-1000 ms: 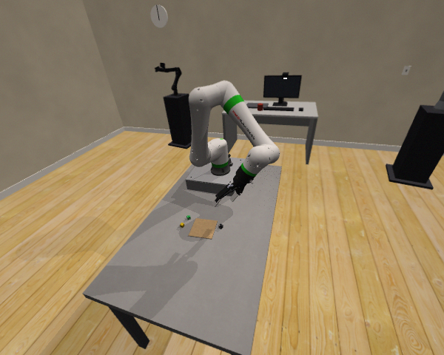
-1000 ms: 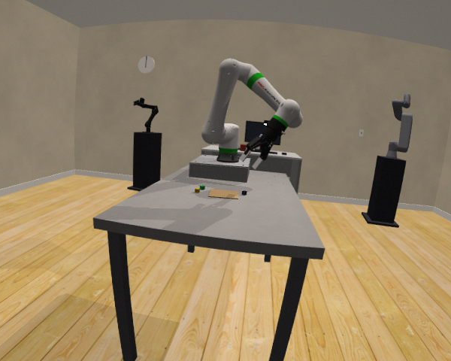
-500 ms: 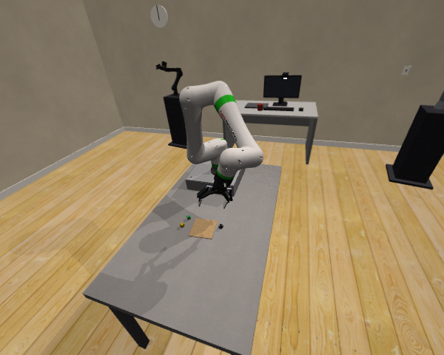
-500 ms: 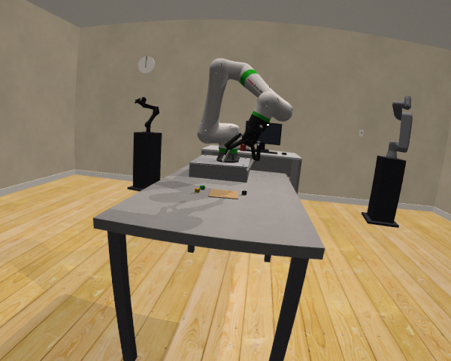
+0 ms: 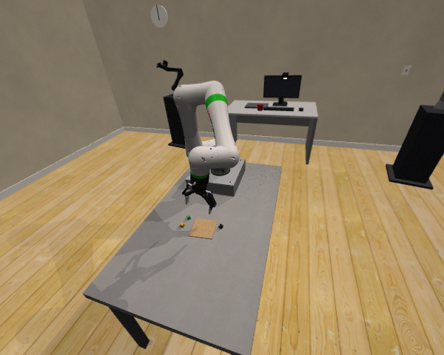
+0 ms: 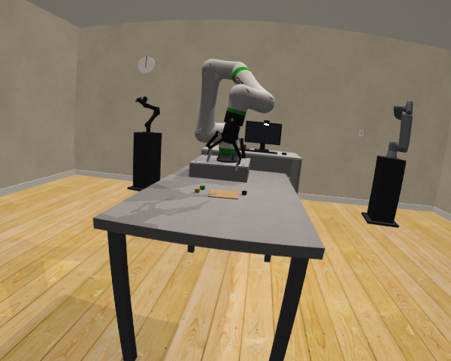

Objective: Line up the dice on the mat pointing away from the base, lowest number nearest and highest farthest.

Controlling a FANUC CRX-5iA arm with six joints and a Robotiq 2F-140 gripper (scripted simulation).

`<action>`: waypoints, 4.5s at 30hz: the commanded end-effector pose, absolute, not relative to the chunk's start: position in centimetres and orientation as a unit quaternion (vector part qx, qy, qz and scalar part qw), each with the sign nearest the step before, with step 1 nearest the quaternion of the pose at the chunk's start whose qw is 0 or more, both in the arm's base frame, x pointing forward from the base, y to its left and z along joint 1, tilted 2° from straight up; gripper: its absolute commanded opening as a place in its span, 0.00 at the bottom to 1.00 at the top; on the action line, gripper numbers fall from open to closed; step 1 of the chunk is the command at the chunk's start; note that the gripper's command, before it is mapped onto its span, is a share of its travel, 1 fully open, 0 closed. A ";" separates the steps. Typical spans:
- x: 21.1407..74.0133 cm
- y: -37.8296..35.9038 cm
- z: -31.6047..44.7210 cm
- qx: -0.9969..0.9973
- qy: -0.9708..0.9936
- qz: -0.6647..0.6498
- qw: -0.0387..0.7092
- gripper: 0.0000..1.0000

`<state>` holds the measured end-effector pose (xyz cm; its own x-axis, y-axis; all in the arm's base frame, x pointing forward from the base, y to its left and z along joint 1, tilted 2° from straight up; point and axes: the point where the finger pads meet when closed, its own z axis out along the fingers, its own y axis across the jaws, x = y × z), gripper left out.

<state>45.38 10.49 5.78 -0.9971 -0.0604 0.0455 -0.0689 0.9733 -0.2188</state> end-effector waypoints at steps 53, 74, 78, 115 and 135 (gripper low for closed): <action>51.2 1.2 -1.6 -0.303 -0.953 0.002 -0.017 1.00; 51.2 1.2 -2.0 -0.303 -0.953 0.002 -0.017 1.00; 51.2 1.2 -2.0 -0.303 -0.953 0.002 -0.017 1.00; 45.3 1.0 -2.1 -0.303 -0.953 0.002 -0.017 1.00; 44.2 1.0 -2.2 -0.303 -0.953 0.002 -0.017 1.00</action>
